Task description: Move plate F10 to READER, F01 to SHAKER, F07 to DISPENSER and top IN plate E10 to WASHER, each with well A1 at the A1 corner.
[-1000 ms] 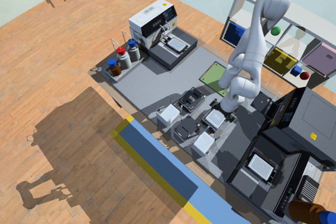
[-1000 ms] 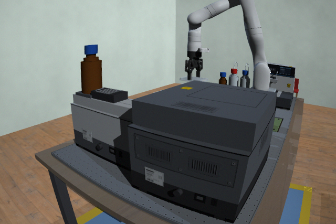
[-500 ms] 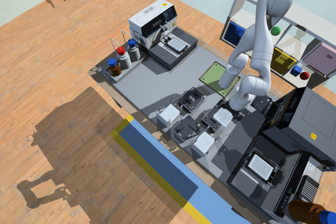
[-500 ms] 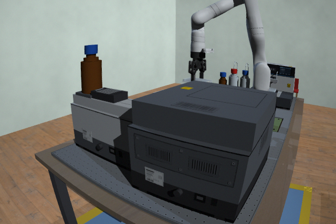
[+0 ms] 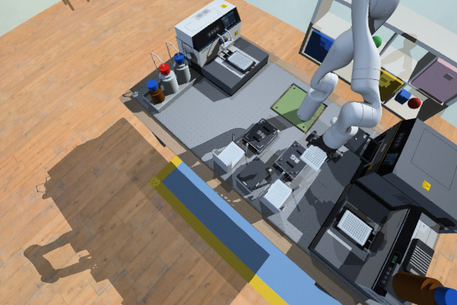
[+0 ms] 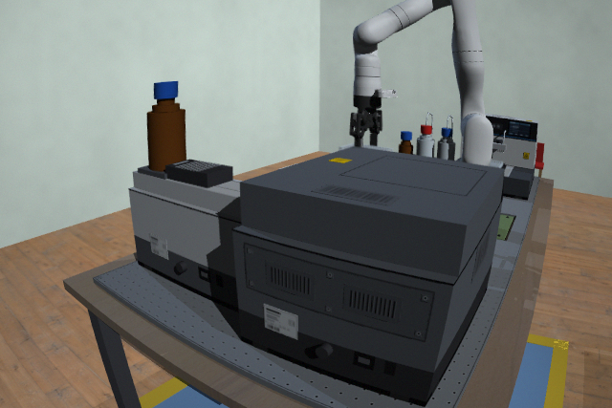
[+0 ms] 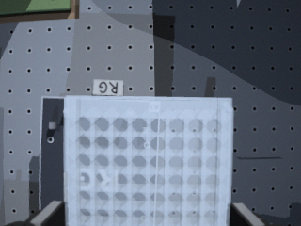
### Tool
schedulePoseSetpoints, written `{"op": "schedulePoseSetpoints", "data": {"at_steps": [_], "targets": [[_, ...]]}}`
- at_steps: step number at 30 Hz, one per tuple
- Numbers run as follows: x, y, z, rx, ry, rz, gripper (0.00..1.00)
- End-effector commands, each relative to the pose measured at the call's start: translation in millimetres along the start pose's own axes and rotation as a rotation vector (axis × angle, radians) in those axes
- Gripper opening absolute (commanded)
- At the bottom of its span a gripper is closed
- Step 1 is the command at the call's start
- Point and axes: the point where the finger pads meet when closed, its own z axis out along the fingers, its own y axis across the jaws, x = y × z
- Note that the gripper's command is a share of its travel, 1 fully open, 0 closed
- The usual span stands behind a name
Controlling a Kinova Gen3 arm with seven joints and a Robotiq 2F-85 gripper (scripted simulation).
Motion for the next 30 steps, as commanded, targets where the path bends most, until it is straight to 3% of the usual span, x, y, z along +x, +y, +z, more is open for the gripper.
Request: {"op": "schedulePoseSetpoints", "data": {"at_steps": [1,30], "targets": [[8,6,-0.5,0.000,-0.002,0.000,0.94],[76,58,-0.4,0.000,-0.002,-0.014,0.94]]}}
